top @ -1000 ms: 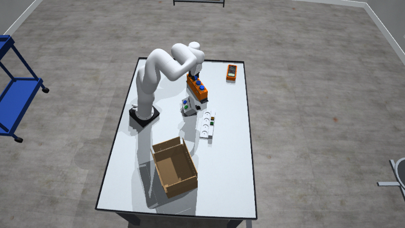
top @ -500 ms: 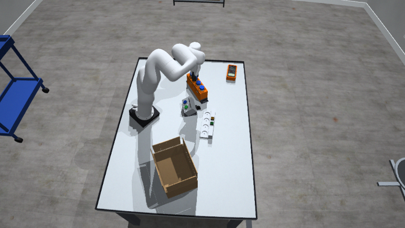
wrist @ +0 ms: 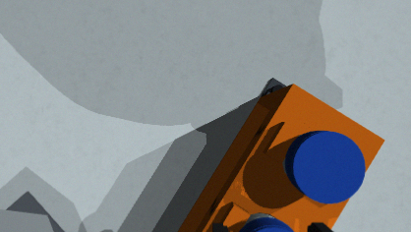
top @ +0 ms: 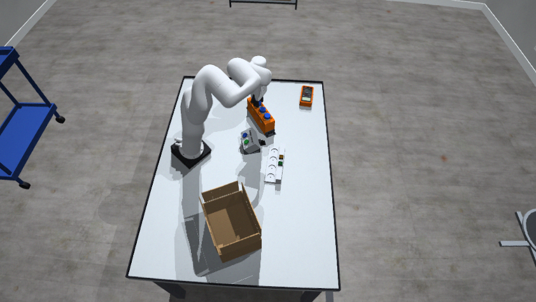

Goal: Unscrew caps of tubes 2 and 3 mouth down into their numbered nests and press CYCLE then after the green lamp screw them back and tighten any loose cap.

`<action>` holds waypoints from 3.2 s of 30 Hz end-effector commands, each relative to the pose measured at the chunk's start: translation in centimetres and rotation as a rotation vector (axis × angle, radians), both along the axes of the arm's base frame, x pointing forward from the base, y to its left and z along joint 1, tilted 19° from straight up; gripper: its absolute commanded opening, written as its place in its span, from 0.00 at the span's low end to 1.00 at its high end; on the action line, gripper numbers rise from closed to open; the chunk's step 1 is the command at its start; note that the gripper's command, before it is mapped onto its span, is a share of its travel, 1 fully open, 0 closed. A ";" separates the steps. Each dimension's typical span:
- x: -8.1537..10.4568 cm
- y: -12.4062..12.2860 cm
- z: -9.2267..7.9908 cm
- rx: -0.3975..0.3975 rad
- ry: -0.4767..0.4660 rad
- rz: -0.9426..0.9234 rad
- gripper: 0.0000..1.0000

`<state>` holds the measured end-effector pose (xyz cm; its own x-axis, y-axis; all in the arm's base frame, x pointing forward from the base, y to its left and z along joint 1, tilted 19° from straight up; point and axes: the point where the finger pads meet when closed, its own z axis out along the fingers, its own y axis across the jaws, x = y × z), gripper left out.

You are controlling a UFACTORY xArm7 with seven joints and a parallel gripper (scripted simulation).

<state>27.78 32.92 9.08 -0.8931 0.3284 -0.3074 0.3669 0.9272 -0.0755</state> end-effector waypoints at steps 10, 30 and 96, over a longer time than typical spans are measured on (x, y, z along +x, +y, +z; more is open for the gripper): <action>0.0 0.2 0.2 0.212 -0.156 -0.752 0.46; 0.0 0.2 0.2 0.359 -0.257 -1.272 0.00; 0.0 0.2 0.2 -0.040 0.010 0.136 0.46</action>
